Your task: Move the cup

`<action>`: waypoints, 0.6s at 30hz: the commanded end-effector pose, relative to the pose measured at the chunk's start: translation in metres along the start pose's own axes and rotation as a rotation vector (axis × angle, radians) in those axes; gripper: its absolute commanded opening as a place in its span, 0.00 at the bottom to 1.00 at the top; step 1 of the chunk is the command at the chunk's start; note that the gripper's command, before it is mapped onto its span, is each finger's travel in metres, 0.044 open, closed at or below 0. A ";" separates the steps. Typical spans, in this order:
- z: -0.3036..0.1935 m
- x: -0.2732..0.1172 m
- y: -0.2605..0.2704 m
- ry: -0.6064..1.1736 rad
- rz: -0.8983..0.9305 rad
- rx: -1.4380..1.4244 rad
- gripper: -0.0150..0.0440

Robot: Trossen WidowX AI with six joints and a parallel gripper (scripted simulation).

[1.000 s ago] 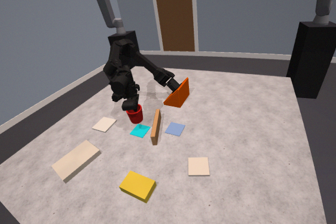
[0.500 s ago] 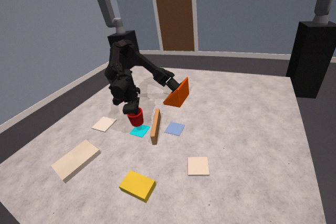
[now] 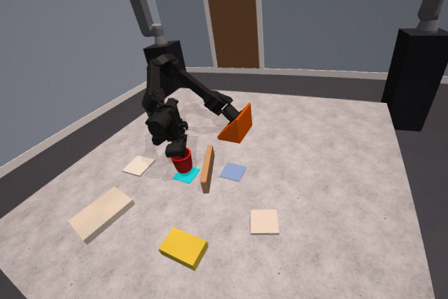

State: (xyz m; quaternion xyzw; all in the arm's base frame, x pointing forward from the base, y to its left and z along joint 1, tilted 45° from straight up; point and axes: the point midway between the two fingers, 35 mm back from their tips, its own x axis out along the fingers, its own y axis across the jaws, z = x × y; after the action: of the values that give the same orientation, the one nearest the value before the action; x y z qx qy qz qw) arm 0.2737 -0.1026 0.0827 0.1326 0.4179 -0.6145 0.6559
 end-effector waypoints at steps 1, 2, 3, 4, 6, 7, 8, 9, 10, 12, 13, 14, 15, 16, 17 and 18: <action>-0.001 0.006 -0.002 -0.002 -0.006 -0.005 0.25; -0.001 0.008 -0.002 -0.002 -0.006 -0.005 0.25; -0.001 0.009 -0.002 -0.002 -0.006 -0.005 0.25; 0.000 0.010 -0.002 -0.002 -0.006 -0.005 0.25; 0.000 0.013 -0.002 -0.002 -0.006 -0.005 0.25; 0.000 0.014 -0.003 -0.003 -0.006 -0.005 0.25; 0.000 0.016 -0.003 -0.003 -0.006 -0.005 0.25; 0.000 0.017 -0.003 -0.003 -0.007 -0.005 0.25; 0.000 0.018 -0.003 -0.003 -0.007 -0.005 0.25; 0.000 0.021 -0.003 -0.003 -0.007 -0.005 0.25; 0.000 0.022 -0.004 -0.004 -0.007 -0.005 0.25; 0.000 0.024 -0.004 -0.004 -0.007 -0.005 0.25; 0.000 0.025 -0.004 -0.004 -0.007 -0.005 0.25; 0.000 0.025 -0.004 -0.004 -0.007 -0.005 0.25; 0.000 0.026 -0.004 -0.004 -0.007 -0.005 0.25; 0.000 0.026 -0.004 -0.004 -0.007 -0.005 0.25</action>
State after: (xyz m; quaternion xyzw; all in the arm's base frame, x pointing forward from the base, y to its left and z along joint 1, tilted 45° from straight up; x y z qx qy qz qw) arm 0.2692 -0.1194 0.0675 0.1318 0.4170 -0.6156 0.6556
